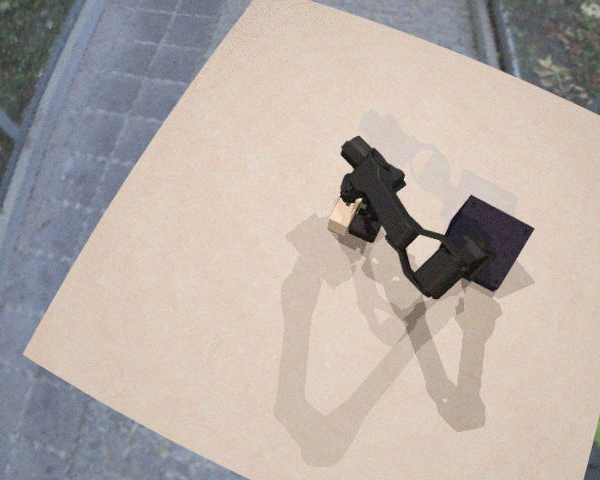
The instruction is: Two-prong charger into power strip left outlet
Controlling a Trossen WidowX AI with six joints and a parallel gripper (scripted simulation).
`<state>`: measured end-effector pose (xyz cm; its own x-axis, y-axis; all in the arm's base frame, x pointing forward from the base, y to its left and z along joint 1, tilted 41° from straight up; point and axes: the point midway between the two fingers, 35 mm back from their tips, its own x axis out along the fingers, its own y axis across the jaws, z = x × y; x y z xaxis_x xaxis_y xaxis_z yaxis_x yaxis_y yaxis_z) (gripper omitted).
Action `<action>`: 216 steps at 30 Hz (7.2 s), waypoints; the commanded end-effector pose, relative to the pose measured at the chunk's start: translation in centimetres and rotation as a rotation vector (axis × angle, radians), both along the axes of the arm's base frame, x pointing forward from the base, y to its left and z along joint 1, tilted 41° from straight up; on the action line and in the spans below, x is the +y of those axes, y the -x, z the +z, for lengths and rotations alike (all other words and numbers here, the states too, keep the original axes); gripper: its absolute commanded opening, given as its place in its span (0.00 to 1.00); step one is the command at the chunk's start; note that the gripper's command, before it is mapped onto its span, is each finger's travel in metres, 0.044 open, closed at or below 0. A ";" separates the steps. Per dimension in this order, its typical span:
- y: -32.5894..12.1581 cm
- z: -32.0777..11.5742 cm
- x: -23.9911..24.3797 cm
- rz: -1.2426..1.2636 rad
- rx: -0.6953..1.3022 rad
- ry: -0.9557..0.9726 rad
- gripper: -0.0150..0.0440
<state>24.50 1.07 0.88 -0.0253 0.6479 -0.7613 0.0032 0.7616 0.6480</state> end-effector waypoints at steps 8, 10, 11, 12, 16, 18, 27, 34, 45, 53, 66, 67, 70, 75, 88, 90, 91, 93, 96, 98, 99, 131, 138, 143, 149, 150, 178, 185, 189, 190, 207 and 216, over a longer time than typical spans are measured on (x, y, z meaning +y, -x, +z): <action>-0.3 0.1 0.0 -0.006 0.000 -0.005 0.25; -0.3 0.1 0.0 -0.006 0.000 -0.005 0.25; -0.2 0.1 0.0 -0.006 0.000 -0.005 0.25; -0.2 0.1 0.0 -0.006 0.000 -0.005 0.25; -0.2 0.1 0.0 -0.006 0.000 -0.005 0.25; -0.3 0.1 0.0 -0.006 0.000 -0.005 0.25; -0.5 0.1 0.0 -0.006 0.000 -0.005 0.25; -0.7 0.1 0.0 -0.006 0.000 -0.005 0.25; -0.9 0.2 0.0 -0.006 0.000 -0.005 0.25; -1.0 0.2 0.0 -0.006 0.000 -0.005 0.25; -1.3 0.2 0.0 -0.006 0.000 -0.005 0.25; -1.3 0.2 0.0 -0.006 0.000 -0.005 0.25; -1.3 0.2 0.0 -0.006 0.000 -0.005 0.25; -1.4 0.2 0.0 -0.006 0.000 -0.005 0.25; -1.4 0.2 0.0 -0.006 0.000 -0.005 0.25; -1.4 0.2 0.0 -0.006 0.000 -0.005 0.25; -1.4 0.2 0.0 -0.006 0.000 -0.005 0.25; -1.4 0.2 0.0 -0.006 0.000 -0.005 0.25; -1.5 0.2 0.0 -0.006 0.000 -0.005 0.25; -1.5 0.2 0.0 -0.006 0.000 -0.005 0.25; -1.6 0.2 0.0 -0.006 0.000 -0.005 0.25; -2.8 0.2 0.0 -0.006 -0.001 -0.005 0.25; -3.1 0.2 0.0 -0.006 -0.001 -0.005 0.25; -3.1 0.2 0.0 -0.006 -0.001 -0.005 0.25; -3.0 0.2 0.0 -0.006 -0.001 -0.005 0.25; -3.0 0.2 0.0 -0.006 -0.001 -0.005 0.25; -2.7 0.2 0.0 -0.006 -0.001 -0.005 0.25; -2.6 0.3 -0.1 -0.006 -0.001 -0.005 0.25; -2.6 0.4 -0.1 -0.006 -0.001 -0.005 0.25; -2.7 0.4 -0.1 -0.006 -0.001 -0.005 0.25; -2.7 0.5 -0.2 -0.006 -0.001 -0.005 0.25; -2.7 0.6 -0.3 -0.006 -0.001 -0.005 0.25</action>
<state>26.49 1.03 1.03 -0.0470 0.6510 -0.7576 0.0246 0.7590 0.6506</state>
